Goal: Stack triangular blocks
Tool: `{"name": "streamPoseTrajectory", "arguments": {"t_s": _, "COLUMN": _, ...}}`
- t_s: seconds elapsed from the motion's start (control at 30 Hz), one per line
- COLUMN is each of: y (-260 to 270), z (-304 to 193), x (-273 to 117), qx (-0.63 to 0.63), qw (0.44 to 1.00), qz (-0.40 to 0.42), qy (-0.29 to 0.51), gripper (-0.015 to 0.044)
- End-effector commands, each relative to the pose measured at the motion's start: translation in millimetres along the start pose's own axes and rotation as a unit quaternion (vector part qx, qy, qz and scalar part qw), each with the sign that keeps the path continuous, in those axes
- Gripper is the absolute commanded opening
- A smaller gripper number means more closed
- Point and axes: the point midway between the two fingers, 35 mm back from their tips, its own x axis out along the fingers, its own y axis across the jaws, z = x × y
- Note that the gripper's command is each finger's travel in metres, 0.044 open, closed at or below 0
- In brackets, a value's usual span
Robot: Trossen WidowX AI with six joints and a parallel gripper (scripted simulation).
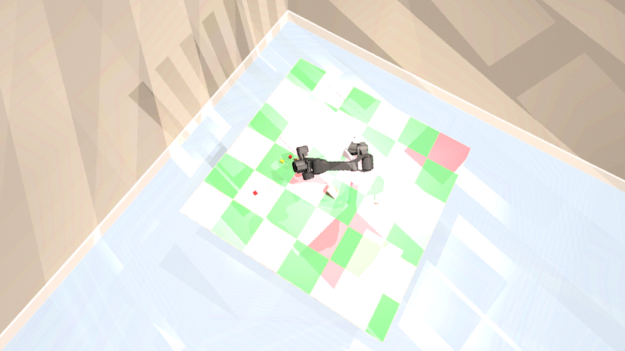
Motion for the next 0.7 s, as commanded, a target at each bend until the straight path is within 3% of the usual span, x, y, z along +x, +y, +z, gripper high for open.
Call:
{"name": "streamPoseTrajectory", "arguments": {"t_s": 0.0, "y": -2.5, "z": 2.3, "x": -0.5, "qx": -0.060, "qw": 0.998, "qz": 0.013, "qy": 0.005, "gripper": 0.0000}}
{"name": "streamPoseTrajectory", "arguments": {"t_s": 0.67, "y": -6.4, "z": 4.1, "x": 0.0, "qx": -0.362, "qw": 0.928, "qz": 0.084, "qy": 0.010, "gripper": 0.0000}}
